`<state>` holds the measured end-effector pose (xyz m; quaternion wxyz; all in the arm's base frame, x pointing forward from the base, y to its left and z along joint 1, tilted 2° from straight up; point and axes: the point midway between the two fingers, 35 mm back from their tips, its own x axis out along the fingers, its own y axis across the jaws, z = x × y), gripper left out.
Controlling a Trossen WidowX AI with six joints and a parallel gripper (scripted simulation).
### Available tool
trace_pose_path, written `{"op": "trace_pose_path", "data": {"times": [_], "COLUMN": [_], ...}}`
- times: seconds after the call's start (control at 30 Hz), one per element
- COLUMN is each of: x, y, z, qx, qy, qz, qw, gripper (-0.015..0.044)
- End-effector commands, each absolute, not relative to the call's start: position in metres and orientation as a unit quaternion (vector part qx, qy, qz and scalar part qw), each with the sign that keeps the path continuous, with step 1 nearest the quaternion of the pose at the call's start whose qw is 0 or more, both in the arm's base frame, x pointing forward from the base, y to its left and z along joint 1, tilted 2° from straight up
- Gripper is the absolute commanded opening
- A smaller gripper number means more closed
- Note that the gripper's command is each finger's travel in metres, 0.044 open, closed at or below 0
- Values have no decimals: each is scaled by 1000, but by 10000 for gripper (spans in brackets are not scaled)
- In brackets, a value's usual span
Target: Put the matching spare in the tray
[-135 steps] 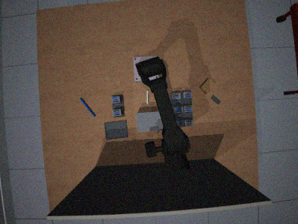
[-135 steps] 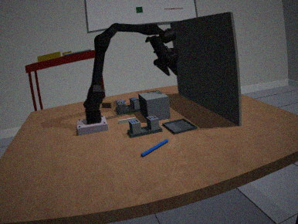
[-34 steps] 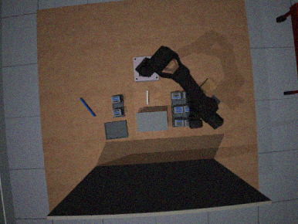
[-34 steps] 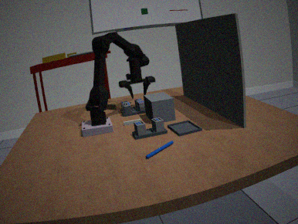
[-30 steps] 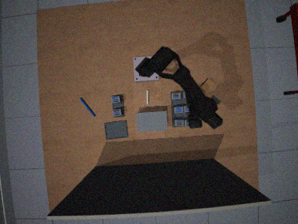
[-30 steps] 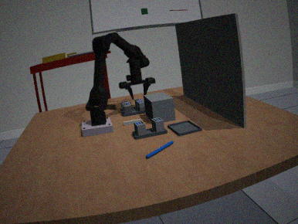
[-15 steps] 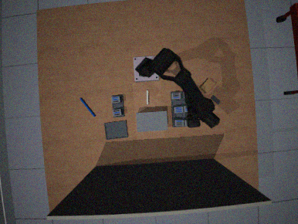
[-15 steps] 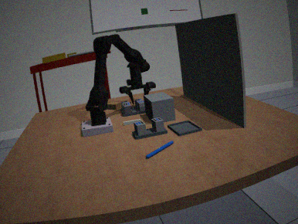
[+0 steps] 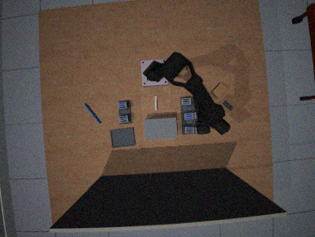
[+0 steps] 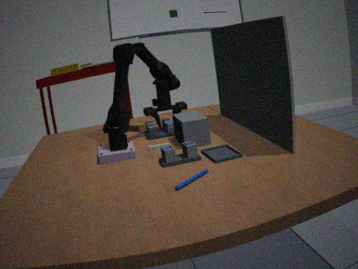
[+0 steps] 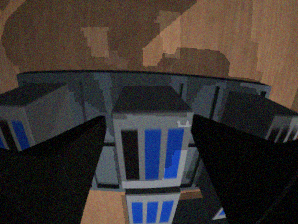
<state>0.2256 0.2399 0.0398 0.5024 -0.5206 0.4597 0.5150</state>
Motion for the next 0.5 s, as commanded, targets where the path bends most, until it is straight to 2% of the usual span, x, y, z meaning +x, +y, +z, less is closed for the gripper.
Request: {"op": "trace_pose_path", "data": {"times": [0.0, 0.13, 0.37, 0.47], "x": [226, 226, 226, 226], "y": [240, 240, 240, 240], "z": [40, 40, 40, 40], "qx": [-521, -521, -521, -521], "qy": [460, 460, 460, 460], "qz": [515, 515, 515, 515], "qw": [502, 502, 502, 502], "gripper": [247, 142, 96, 17]}}
